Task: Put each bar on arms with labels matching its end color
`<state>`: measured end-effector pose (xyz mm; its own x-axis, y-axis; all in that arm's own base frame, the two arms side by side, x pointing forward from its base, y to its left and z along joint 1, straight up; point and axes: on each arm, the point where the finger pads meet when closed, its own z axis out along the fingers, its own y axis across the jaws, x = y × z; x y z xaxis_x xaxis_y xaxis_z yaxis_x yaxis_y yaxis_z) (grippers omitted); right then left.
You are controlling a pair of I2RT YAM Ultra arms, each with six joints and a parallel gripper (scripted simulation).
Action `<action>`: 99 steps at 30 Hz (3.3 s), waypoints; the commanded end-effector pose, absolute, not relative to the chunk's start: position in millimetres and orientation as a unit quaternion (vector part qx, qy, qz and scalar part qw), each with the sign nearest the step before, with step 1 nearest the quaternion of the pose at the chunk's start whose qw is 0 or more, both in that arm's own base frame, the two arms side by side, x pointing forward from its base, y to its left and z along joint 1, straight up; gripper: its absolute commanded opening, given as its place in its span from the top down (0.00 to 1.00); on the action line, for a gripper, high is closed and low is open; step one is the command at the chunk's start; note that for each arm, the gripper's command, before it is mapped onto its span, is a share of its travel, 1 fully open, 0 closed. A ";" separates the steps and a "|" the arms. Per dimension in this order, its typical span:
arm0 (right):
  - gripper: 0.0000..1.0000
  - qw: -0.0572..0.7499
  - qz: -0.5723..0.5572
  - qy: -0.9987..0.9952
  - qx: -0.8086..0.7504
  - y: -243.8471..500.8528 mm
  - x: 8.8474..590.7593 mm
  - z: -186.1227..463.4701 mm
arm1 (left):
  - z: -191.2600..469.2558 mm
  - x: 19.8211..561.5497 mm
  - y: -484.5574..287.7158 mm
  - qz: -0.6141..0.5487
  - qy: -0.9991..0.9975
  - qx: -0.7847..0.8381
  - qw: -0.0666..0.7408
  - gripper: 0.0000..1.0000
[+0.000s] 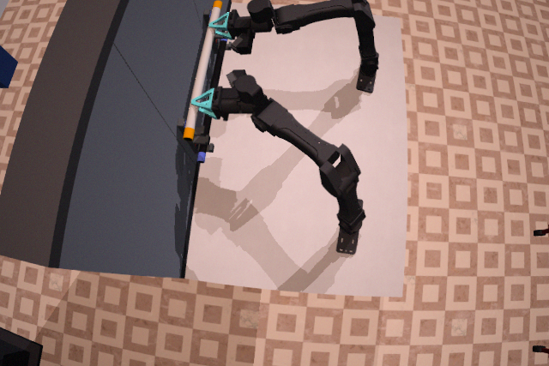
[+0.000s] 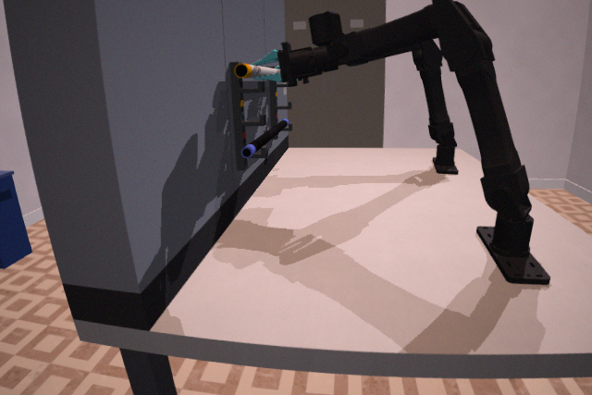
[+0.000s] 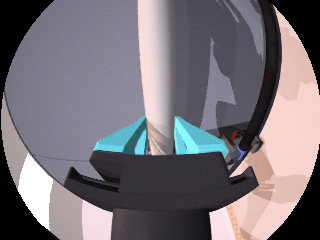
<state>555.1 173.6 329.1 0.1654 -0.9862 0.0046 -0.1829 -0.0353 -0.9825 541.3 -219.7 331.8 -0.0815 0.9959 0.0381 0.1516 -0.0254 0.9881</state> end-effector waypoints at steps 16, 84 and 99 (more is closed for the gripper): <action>1.00 0.536 -0.459 0.452 -0.546 168.9 538.4 409.2 | 403.3 524.0 -216.7 0.518 0.521 0.476 0.484 1.00; 1.00 0.535 -0.454 0.452 -0.550 164.0 498.5 375.6 | 364.0 481.9 -218.7 0.519 0.522 0.475 0.482 1.00; 1.00 0.537 -0.454 0.451 -0.550 165.4 498.9 358.3 | 346.1 482.0 -217.1 0.519 0.524 0.473 0.481 1.00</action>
<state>504.9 169.1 315.0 0.1924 -0.9809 0.0282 -0.1286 -0.0536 -0.9902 489.3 -220.4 308.5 -0.0834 0.9965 0.0032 0.0939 0.0046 0.9956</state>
